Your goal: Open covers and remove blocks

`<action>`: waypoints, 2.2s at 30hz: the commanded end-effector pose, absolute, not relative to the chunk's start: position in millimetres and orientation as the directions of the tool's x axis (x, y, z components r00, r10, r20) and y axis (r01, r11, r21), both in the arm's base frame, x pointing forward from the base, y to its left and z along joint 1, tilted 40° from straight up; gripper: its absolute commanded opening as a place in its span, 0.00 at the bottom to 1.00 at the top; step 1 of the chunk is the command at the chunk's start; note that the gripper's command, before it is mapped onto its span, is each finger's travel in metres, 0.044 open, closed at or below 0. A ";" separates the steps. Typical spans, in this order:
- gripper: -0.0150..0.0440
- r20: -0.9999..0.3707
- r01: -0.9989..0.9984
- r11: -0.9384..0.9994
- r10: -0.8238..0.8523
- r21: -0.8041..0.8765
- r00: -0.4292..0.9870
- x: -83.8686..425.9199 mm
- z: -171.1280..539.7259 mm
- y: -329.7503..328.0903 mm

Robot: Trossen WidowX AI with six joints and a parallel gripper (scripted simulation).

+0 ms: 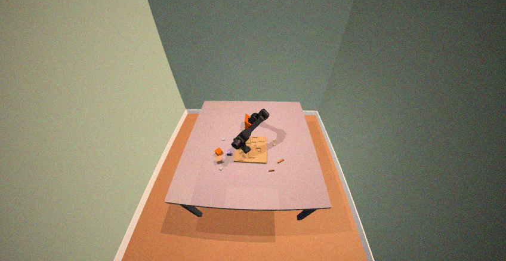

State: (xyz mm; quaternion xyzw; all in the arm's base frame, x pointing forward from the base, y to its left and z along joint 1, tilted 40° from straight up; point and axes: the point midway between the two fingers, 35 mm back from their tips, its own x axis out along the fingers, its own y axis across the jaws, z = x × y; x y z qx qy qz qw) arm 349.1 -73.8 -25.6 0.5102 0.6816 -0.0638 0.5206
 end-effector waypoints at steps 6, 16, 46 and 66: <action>0.25 -0.772 0.766 0.462 0.632 0.448 0.070 350.1 -32.5 -67.4; 0.25 -0.771 0.766 0.462 0.632 0.448 0.070 351.0 -37.7 -62.2; 0.25 -0.772 0.769 0.459 0.632 0.445 0.070 354.2 -38.8 -73.2; 0.50 -0.774 0.770 0.459 0.630 0.443 0.070 349.0 4.5 -108.2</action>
